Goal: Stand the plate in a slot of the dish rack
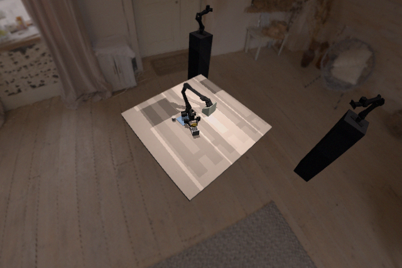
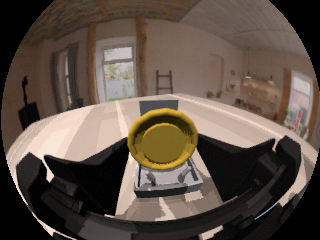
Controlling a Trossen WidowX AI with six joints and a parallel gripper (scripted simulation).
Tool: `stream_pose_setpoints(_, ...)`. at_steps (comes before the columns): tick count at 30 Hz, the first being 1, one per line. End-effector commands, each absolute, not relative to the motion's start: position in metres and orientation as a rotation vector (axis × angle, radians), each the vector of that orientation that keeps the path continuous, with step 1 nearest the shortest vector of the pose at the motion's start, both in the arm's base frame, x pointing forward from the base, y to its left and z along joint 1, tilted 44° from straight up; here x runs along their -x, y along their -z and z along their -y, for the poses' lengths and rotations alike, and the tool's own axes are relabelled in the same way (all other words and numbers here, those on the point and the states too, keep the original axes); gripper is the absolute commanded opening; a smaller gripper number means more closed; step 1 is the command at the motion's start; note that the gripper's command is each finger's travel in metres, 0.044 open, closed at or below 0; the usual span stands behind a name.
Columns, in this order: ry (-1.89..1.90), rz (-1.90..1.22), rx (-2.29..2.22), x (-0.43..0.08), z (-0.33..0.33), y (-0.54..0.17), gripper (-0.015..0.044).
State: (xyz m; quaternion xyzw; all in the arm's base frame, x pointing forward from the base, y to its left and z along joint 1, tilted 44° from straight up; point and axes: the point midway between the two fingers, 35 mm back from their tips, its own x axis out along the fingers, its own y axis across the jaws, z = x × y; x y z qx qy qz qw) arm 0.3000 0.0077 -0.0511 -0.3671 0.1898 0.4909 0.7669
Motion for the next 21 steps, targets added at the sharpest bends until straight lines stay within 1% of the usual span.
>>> stream_pose_setpoints(1,-1.066,-0.412,0.797,-0.3,-0.008,0.051,0.0236)
stream_pose_setpoints(7,-1.066,-0.412,0.797,-0.3,-0.008,0.051,0.0394)
stream_pose_setpoints(14,-1.067,-0.413,0.798,-0.3,-0.009,0.05,0.04)
stream_pose_setpoints(21,-1.075,-0.418,0.801,-0.298,-0.06,-0.005,0.04)
